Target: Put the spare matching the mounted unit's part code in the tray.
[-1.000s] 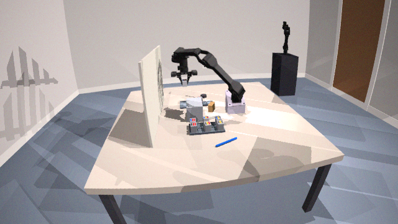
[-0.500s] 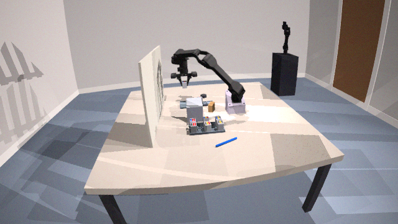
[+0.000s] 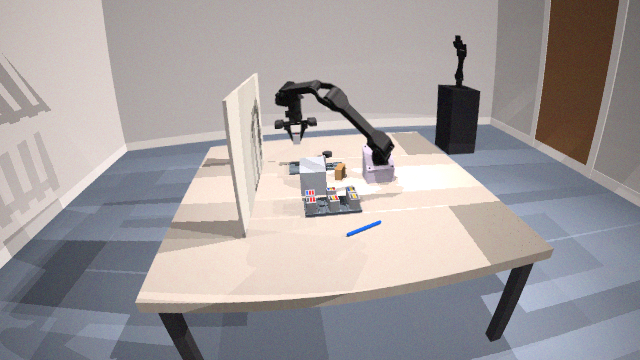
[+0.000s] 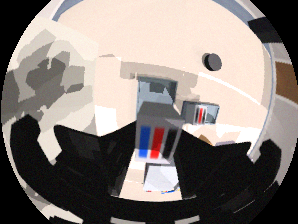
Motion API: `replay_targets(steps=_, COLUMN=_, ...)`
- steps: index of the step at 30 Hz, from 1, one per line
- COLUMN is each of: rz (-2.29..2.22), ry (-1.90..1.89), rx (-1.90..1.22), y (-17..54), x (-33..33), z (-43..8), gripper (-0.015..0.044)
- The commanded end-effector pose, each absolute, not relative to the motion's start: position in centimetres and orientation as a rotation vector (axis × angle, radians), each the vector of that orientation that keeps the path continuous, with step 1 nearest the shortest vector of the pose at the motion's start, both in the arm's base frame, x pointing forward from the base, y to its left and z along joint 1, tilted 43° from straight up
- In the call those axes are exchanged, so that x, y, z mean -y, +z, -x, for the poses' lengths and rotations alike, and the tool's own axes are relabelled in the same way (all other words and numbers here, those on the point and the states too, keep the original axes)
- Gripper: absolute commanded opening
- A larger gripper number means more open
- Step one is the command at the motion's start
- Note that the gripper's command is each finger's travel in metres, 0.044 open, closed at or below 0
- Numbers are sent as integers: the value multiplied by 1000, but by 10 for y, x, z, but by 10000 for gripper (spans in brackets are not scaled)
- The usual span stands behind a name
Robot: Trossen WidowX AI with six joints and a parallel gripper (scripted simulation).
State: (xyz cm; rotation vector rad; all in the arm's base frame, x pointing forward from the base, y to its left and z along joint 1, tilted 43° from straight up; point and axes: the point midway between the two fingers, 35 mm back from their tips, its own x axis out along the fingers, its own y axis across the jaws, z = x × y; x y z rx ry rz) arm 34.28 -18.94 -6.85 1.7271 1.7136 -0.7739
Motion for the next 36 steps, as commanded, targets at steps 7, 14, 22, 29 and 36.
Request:
replay_targets(steps=7, rz=-1737, ry=-774, rx=-1714, y=-76, x=183, z=-343, gripper=0)
replay_targets(steps=14, rz=-1737, ry=-773, rx=-1714, y=-80, x=179, z=-344, gripper=0)
replay_targets(steps=22, rz=-1738, ry=-773, rx=-1714, y=-85, x=175, z=-345, gripper=0)
replay_targets(steps=29, rz=-1738, ry=-773, rx=-1714, y=-90, x=171, z=-345, gripper=0)
replay_targets(steps=36, rz=-1738, ry=-773, rx=-1714, y=-94, x=167, z=-345, gripper=0)
